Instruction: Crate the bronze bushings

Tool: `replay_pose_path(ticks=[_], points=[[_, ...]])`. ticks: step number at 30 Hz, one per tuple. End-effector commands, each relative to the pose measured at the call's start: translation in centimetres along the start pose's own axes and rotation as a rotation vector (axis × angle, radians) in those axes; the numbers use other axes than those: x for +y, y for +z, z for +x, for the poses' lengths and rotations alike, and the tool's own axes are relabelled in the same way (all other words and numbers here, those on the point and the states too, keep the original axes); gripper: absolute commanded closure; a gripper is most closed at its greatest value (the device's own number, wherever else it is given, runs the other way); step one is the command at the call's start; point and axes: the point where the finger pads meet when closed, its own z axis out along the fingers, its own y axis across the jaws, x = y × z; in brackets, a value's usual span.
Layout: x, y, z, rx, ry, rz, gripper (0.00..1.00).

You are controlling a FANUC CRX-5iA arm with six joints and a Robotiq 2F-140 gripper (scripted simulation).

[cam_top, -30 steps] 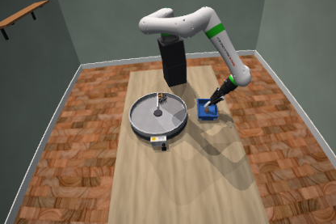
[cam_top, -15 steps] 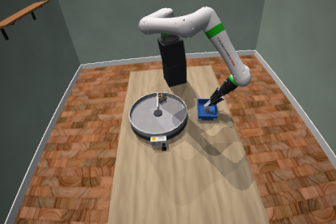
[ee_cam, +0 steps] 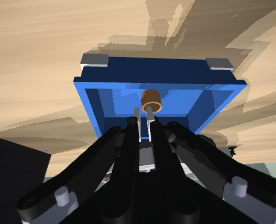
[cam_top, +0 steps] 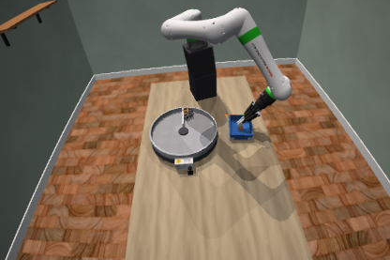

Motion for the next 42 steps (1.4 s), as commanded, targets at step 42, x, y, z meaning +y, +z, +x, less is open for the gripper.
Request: replay_pose_path(ticks=[42], points=[[0.1, -6.4, -5.4, 0.000, 0.000, 0.000, 0.93]])
